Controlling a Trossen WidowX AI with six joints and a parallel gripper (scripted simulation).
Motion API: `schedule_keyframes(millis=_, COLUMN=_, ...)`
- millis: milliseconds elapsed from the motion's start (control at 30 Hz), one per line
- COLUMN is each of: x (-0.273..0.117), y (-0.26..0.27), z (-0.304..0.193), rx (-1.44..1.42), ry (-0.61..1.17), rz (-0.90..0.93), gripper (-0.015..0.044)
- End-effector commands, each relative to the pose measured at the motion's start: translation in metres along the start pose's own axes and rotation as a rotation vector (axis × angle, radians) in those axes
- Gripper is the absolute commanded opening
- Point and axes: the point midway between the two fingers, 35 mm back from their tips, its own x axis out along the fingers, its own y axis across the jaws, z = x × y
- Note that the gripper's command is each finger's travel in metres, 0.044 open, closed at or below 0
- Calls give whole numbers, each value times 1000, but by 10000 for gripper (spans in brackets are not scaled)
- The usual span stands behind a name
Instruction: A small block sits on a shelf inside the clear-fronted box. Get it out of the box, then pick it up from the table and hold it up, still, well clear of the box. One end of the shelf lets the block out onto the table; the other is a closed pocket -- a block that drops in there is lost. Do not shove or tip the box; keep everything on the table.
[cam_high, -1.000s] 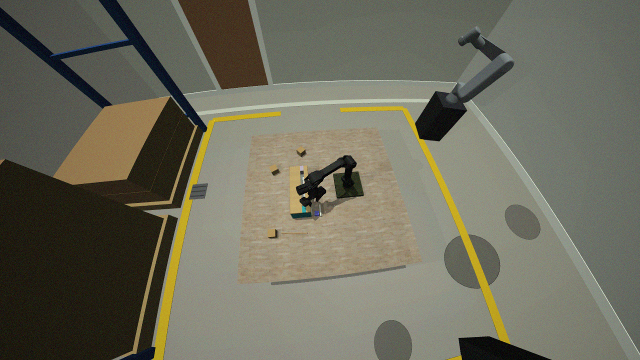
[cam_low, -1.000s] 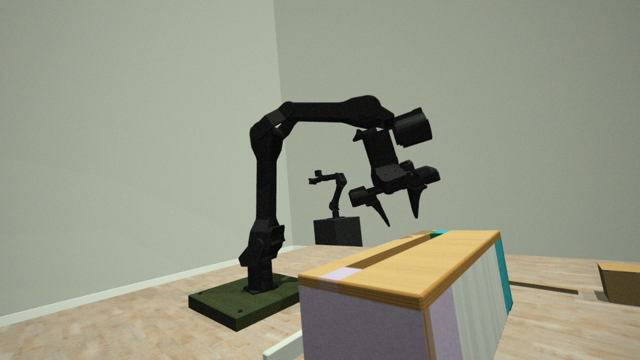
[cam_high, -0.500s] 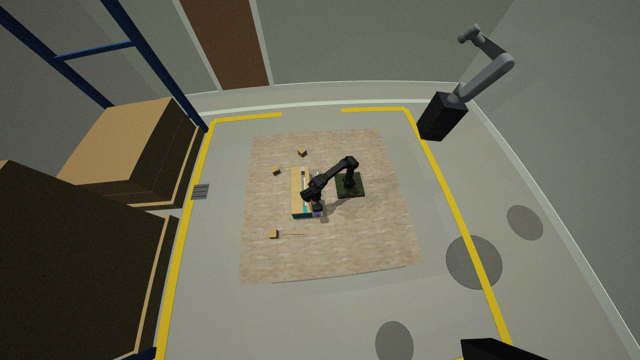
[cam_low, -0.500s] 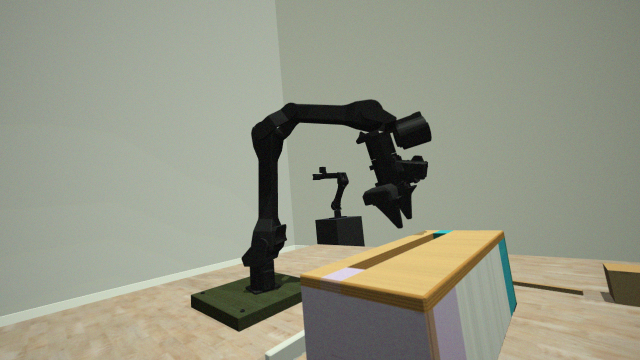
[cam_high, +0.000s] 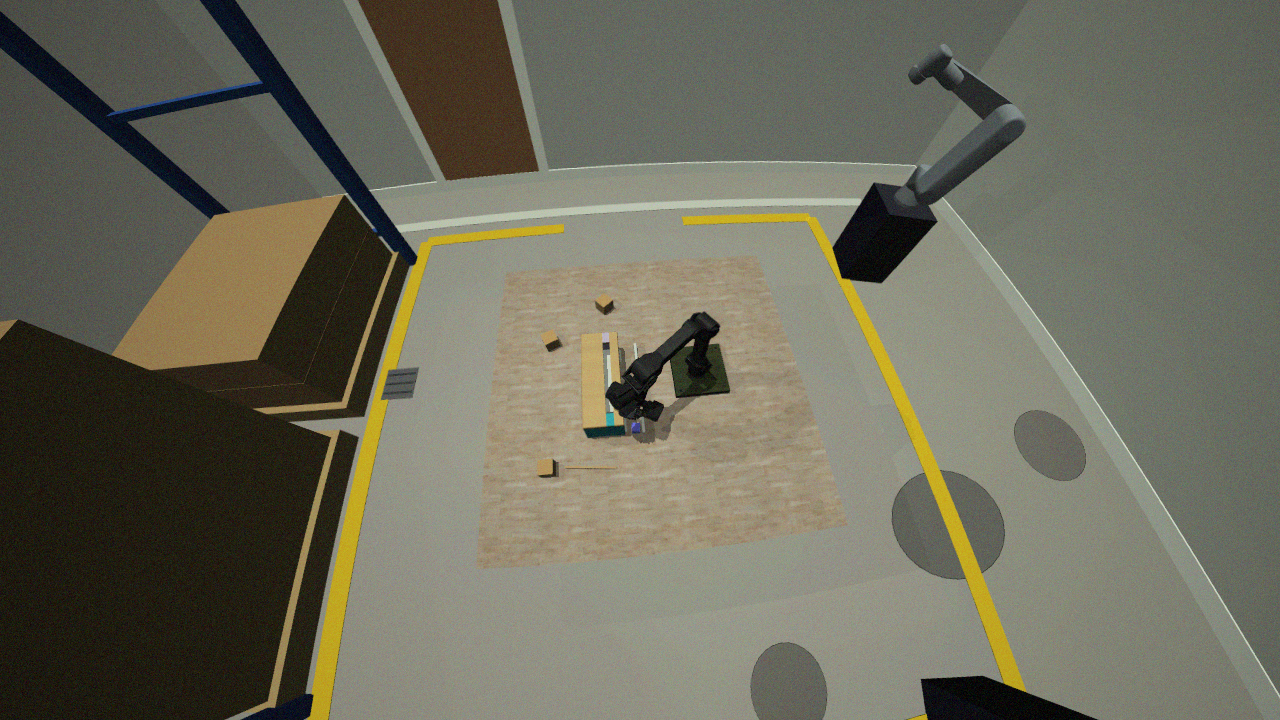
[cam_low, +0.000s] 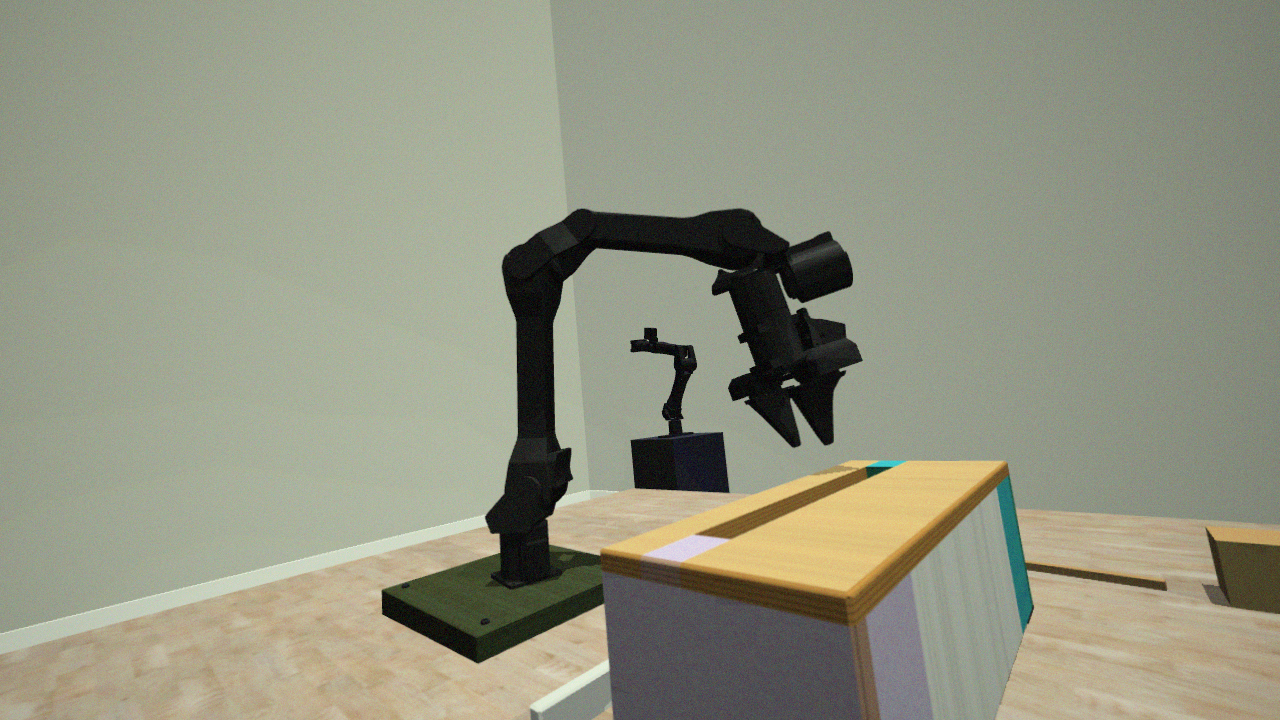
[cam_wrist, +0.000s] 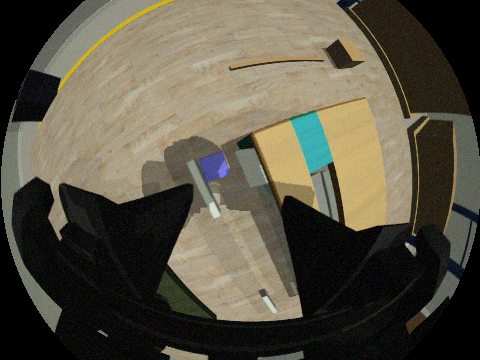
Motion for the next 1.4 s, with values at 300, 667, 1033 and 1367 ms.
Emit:
schedule_keyframes(millis=300, x=-5, y=13, z=10, rx=-1521, ry=162, rz=-160, gripper=285)
schedule_keyframes(millis=667, x=-8, y=18, z=15, rx=-2111, ry=283, rz=-166, gripper=285)
schedule_keyframes(millis=1033, x=-8, y=18, z=15, rx=-2111, ry=283, rz=-166, gripper=285)
schedule_keyframes(millis=1367, x=39, y=23, z=9, rx=-2111, ry=283, rz=-167, gripper=285)
